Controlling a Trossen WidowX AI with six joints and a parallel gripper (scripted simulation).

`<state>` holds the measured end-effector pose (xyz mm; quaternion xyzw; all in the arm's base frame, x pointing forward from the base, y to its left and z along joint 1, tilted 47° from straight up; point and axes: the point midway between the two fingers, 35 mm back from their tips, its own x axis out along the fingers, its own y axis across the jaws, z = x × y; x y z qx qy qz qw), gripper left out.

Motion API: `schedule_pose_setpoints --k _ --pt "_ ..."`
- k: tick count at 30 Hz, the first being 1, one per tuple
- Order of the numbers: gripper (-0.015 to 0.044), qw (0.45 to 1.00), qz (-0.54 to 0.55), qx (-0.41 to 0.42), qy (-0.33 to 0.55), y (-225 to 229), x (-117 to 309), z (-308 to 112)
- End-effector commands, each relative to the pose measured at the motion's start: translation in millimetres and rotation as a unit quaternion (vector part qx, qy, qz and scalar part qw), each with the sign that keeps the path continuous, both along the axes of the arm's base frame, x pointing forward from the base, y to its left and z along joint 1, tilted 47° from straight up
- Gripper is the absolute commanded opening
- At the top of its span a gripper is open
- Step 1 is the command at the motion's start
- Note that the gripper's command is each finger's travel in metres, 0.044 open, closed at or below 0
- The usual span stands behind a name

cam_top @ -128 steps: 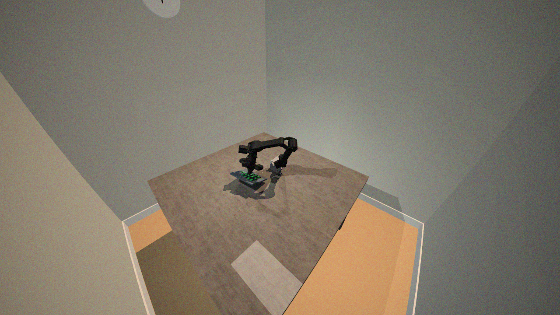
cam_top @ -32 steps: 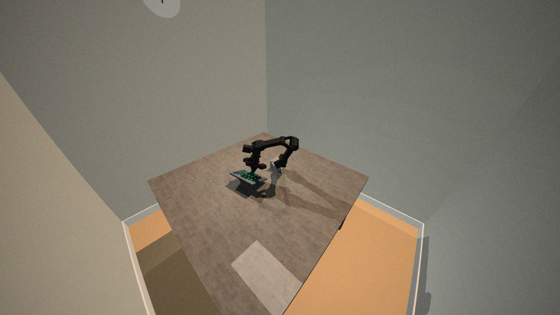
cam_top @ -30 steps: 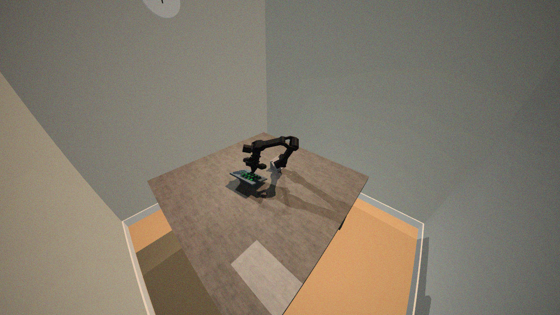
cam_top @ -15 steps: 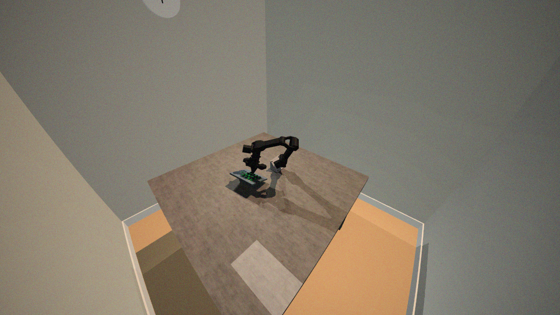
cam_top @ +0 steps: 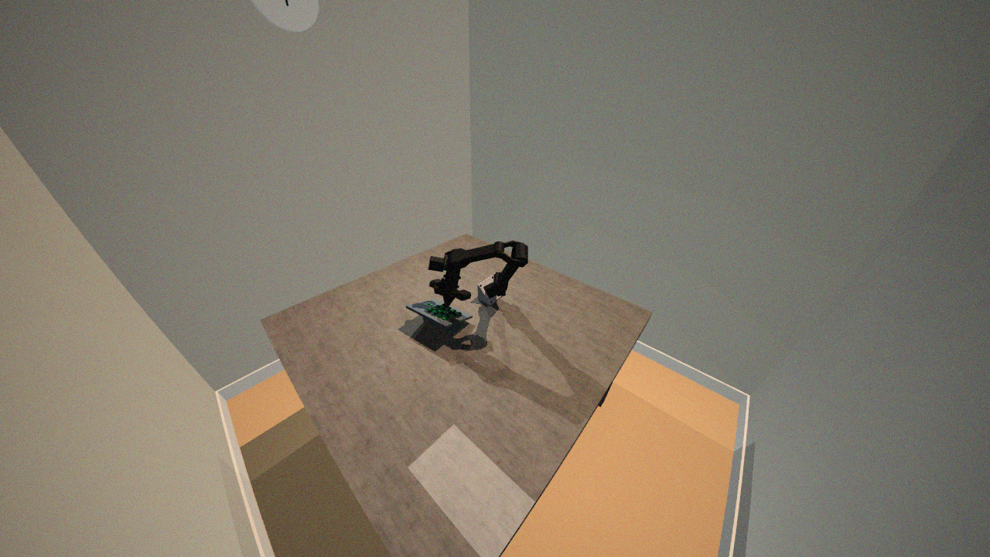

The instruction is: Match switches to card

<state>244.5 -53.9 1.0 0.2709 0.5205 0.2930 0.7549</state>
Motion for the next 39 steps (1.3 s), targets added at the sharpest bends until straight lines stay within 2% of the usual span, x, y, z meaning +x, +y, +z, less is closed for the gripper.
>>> schedule_pose_setpoints --k 1,13,19,22,29,34,39 --pt "0.0 1.0 -0.001 0.001 0.001 1 0 0" --pt "0.0 1.0 -0.001 0.001 0.001 2 1 -1" --pt "0.0 1.0 -0.01 0.002 -0.006 -44 -20 36" --pt "0.0 1.0 -0.011 0.003 -0.007 -45 -21 38" --pt "0.0 1.0 -0.011 0.002 -0.007 -63 -34 11" --pt "0.0 1.0 -0.02 0.004 -0.016 -39 -24 -10" --pt "0.0 1.0 -0.02 0.004 -0.017 -34 -22 -14"
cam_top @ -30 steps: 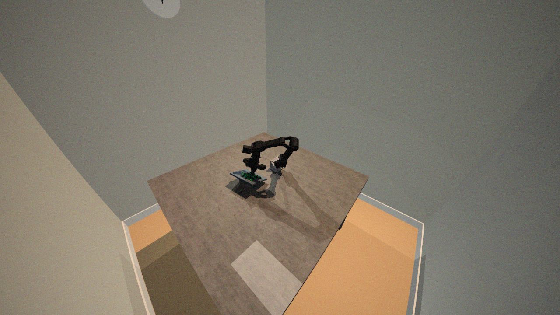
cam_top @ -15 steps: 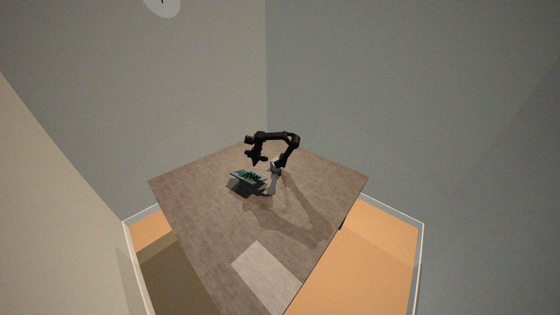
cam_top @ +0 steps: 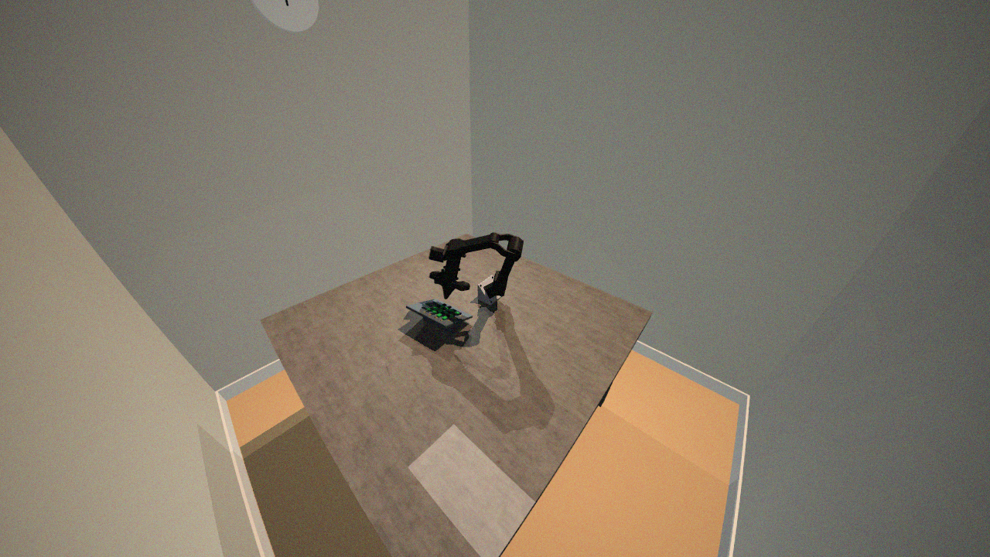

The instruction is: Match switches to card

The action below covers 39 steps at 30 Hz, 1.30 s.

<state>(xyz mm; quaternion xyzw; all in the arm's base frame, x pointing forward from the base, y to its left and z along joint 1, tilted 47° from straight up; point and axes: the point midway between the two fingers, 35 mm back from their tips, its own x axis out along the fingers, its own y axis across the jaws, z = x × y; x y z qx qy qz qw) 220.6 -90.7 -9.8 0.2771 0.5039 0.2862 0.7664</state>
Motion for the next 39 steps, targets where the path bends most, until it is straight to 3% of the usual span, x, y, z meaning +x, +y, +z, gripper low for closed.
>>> schedule_pose_setpoints --k 1,39 --pt "0.0 1.0 -0.004 0.001 -0.002 6 3 -5" --pt "0.0 1.0 -0.004 0.002 -0.002 18 8 -15"
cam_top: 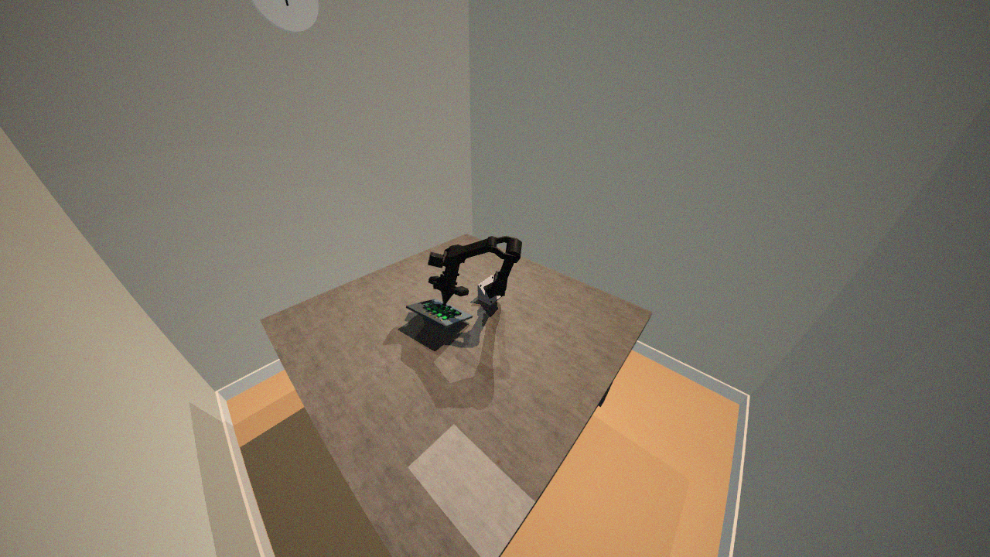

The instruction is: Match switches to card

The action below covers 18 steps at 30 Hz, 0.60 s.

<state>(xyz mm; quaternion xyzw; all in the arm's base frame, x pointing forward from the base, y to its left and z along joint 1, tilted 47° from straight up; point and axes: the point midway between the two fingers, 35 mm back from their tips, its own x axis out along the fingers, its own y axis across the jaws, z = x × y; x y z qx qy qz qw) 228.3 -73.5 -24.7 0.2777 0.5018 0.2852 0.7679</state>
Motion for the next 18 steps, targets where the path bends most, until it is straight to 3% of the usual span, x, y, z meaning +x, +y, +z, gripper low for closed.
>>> schedule_pose_setpoints --k 1,18 --pt "0.0 1.0 -0.002 0.001 0.0 0.6 0.4 -0.2" --pt "0.0 1.0 -0.002 0.002 0.0 2.2 1.1 -1.6"
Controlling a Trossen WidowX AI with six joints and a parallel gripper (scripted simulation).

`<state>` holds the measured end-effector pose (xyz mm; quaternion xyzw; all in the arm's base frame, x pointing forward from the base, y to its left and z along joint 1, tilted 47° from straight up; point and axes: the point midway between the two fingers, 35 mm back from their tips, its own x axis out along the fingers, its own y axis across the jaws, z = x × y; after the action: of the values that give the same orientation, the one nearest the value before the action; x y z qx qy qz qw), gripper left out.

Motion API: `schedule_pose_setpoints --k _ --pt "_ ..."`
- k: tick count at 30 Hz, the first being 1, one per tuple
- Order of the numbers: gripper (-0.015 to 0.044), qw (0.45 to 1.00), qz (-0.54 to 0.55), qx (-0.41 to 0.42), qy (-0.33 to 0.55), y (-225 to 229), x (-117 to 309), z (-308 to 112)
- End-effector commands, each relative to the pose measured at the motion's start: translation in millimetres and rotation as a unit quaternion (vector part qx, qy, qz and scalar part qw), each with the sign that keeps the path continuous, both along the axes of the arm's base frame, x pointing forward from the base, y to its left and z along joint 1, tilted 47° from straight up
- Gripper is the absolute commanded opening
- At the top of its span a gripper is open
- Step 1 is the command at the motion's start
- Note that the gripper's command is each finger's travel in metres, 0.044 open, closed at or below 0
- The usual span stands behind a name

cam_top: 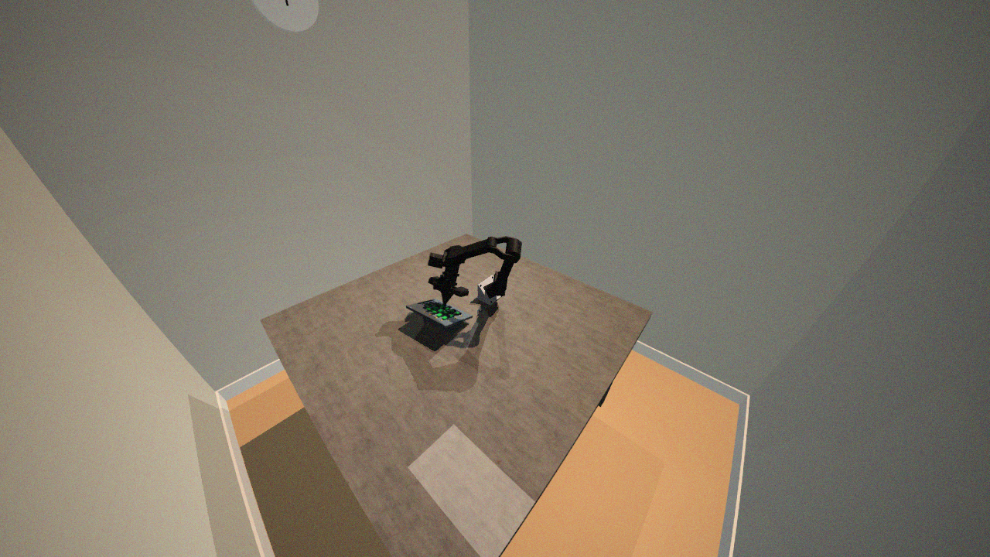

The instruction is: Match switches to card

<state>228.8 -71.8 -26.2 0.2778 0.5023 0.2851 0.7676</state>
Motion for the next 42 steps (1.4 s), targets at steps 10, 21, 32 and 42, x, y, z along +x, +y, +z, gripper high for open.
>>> schedule_pose_setpoints --k 10,21,32,42 --pt "0.0 1.0 -0.002 0.002 -0.001 1 1 -1" --pt "0.0 1.0 0.001 -0.001 0.001 -6 -1 4" --pt "0.0 1.0 0.007 -0.001 0.009 -32 12 78" --pt "0.0 1.0 0.008 0.0 0.009 -26 19 90"
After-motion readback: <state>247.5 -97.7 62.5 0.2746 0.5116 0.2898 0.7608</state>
